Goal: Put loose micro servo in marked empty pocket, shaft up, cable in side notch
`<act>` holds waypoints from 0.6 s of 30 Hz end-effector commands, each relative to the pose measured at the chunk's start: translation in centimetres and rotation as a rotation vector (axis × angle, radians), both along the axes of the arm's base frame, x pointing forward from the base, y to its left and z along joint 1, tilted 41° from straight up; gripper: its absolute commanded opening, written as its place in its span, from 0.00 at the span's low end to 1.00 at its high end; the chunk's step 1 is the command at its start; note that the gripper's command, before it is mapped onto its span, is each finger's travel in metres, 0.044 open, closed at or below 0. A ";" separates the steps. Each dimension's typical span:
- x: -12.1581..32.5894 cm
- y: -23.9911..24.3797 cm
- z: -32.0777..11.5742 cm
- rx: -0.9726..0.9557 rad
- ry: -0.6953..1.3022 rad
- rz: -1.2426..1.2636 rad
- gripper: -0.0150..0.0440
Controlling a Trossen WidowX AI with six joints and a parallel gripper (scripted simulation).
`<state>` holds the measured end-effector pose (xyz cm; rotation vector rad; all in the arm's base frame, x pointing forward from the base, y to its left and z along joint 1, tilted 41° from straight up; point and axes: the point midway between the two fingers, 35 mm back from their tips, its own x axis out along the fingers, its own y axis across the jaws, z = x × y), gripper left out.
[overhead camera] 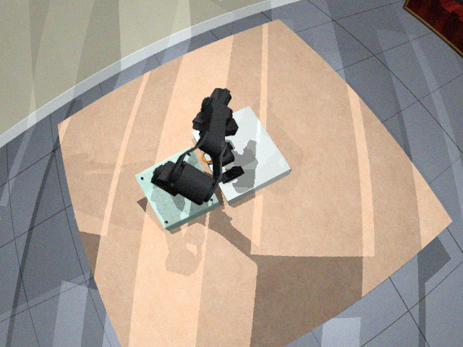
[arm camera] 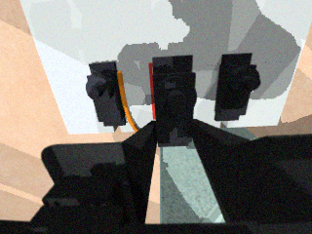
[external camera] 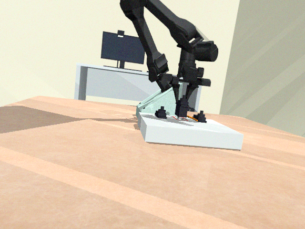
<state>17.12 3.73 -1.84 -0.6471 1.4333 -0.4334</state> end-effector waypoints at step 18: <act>0.2 -0.8 -0.9 -0.002 -0.001 0.005 0.25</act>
